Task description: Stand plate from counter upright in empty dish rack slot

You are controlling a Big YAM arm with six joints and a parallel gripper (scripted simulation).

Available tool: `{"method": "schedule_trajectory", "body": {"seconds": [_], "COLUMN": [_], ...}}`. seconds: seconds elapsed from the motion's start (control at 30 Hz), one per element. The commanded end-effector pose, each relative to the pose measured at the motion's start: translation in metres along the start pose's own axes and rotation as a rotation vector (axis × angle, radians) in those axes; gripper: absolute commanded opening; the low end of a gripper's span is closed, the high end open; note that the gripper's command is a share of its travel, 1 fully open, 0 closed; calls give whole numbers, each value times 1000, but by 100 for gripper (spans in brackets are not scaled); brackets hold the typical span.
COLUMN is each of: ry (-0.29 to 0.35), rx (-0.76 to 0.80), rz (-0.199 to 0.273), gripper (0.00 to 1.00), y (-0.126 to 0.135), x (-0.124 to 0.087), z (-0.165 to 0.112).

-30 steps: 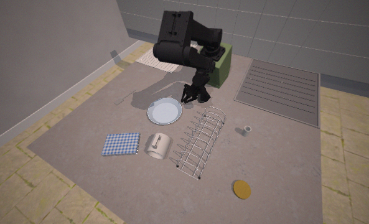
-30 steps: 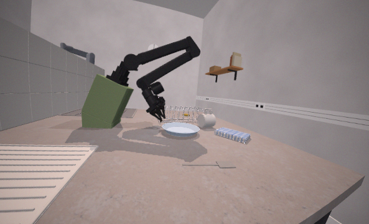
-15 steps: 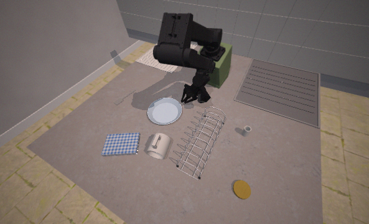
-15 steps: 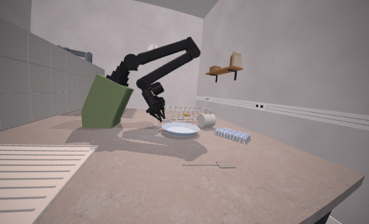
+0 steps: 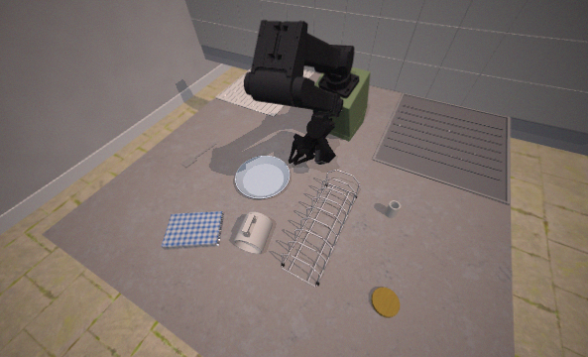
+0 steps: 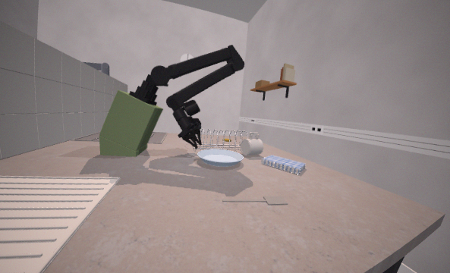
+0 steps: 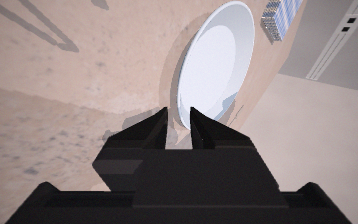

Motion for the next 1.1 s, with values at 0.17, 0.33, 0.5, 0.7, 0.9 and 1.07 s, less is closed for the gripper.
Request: {"method": "schedule_trajectory", "body": {"seconds": [0.17,0.33,0.5,0.7,0.9,1.07], "ry": [2,2,2,2,2,0], "rx": [-4,-4,-4,-3,-2,-4], "rz": [-1,-1,-1,-2,-4,-2], "gripper": [26,26,26,26,26,26], "y": [0,0,0,0,0,1], "x": [-1,-1,-1,1,3,3], "z": [-2,-2,-2,-2,-1,-1]}}
Point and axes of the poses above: the point where the finger pads meet when closed, its own x axis out along the fingers, its own y axis across the jaws, z = x × y, the point moved 6 cm from there along -x, back along the fingers, and after that the axes turned 10 degrees about -x, right-handed, at the moved point
